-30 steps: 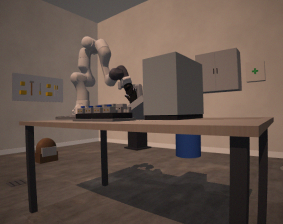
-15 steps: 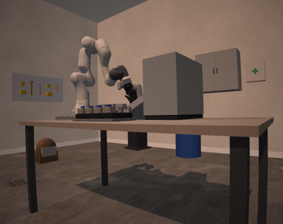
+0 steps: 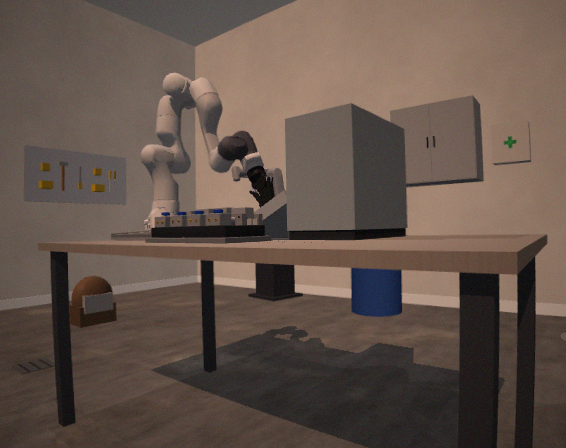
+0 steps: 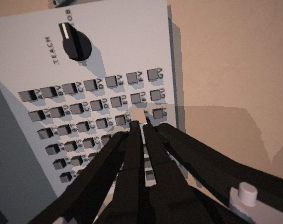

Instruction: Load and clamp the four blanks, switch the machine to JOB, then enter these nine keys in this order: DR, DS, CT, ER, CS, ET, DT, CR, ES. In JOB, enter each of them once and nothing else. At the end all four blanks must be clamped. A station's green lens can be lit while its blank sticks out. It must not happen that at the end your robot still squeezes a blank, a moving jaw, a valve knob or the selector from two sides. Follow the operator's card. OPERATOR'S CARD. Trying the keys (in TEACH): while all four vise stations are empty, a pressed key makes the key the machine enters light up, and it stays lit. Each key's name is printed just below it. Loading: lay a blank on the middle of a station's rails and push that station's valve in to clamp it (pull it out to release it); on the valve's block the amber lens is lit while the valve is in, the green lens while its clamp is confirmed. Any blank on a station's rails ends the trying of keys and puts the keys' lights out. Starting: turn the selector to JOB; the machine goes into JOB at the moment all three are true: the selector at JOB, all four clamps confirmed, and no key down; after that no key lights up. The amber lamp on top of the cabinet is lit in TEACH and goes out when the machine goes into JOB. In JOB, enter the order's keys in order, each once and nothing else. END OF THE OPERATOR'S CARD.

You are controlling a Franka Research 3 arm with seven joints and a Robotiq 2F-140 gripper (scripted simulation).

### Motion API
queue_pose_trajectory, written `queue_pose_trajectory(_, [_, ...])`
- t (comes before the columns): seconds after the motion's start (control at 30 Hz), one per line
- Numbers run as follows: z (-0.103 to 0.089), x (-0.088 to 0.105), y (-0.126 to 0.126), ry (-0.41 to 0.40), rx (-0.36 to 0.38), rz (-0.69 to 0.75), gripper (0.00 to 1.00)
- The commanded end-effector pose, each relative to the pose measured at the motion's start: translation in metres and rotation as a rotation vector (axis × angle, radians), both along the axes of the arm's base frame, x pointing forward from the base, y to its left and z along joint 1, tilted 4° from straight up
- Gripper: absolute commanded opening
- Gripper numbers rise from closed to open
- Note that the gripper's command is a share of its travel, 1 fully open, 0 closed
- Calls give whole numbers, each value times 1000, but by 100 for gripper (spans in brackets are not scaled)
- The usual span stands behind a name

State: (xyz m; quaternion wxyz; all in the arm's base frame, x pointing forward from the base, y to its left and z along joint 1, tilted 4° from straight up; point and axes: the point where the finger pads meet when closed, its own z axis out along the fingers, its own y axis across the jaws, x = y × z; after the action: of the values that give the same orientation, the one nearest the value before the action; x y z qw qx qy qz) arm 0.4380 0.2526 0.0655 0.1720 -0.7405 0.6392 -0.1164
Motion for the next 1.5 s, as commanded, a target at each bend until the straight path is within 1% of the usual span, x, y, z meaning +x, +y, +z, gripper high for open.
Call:
queue_pose_trajectory(0.0, [1,1,0,-1,5,-7,0])
queue_pose_trajectory(0.47, [9,-2,-1,-1,5,-7,0])
queue_pose_trajectory(0.97, [25,-9,-3,-1,5,-7,0])
queue_pose_trajectory(1.47, [33,-13,-4,-1,5,-7,0])
